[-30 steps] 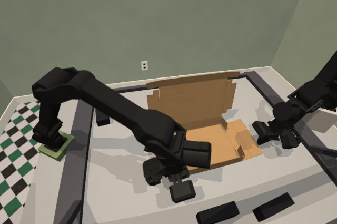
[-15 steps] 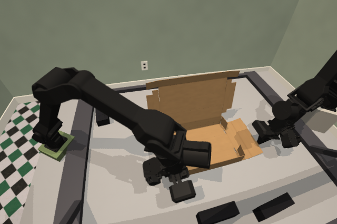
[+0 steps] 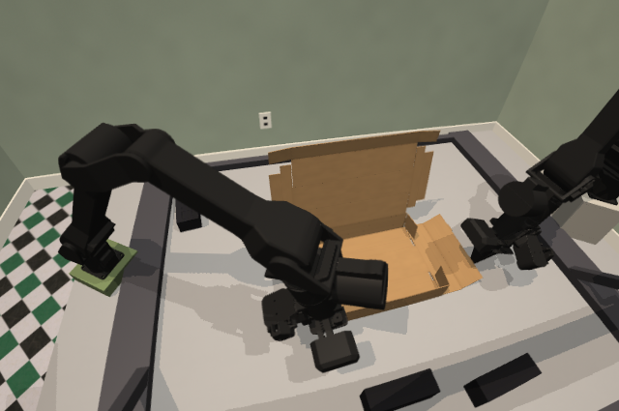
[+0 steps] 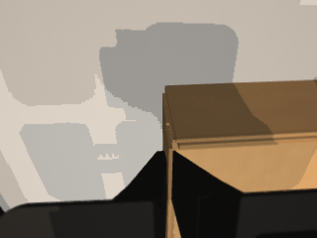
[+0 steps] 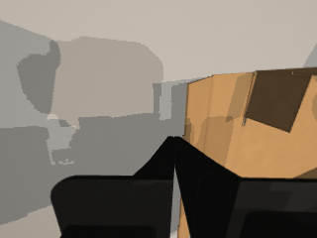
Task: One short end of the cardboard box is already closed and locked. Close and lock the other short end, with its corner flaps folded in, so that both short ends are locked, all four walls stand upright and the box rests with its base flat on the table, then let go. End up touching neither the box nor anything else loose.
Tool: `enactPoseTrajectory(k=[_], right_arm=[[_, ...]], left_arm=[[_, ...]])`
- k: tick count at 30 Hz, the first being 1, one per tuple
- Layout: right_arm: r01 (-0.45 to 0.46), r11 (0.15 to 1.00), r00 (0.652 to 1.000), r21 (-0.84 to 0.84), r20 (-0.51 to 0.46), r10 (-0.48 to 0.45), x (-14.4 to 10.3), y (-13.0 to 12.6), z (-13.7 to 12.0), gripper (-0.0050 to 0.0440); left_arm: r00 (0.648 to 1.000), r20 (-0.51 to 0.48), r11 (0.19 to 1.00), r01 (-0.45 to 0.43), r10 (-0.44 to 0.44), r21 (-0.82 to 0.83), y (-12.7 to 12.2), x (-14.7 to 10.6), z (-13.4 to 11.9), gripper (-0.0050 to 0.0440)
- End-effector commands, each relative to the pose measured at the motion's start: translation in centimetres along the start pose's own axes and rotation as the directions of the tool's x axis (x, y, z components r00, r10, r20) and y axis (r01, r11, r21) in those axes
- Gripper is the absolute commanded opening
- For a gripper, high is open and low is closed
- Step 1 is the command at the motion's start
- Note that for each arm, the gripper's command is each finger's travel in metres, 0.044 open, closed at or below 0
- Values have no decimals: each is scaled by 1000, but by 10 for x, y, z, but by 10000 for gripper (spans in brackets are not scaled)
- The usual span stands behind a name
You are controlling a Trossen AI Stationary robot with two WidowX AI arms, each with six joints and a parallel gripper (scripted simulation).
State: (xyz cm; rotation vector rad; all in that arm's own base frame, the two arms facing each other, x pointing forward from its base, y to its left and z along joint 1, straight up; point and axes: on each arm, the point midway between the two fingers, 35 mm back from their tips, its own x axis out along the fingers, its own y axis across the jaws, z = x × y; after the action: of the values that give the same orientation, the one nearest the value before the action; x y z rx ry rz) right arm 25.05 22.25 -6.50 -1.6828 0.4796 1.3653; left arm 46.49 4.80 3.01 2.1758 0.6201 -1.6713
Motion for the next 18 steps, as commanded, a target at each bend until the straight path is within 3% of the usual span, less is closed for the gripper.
enactPoseTrajectory(k=[1, 18], right_arm=[[62, 998, 998, 3, 6, -63, -9, -27, 1, 0], [65, 998, 998, 3, 6, -65, -7, -52, 2, 0]], left_arm=[[999, -31, 1000, -21, 21, 1, 3, -12, -8, 0], [999, -31, 1000, -21, 21, 1, 3, -12, -8, 0]])
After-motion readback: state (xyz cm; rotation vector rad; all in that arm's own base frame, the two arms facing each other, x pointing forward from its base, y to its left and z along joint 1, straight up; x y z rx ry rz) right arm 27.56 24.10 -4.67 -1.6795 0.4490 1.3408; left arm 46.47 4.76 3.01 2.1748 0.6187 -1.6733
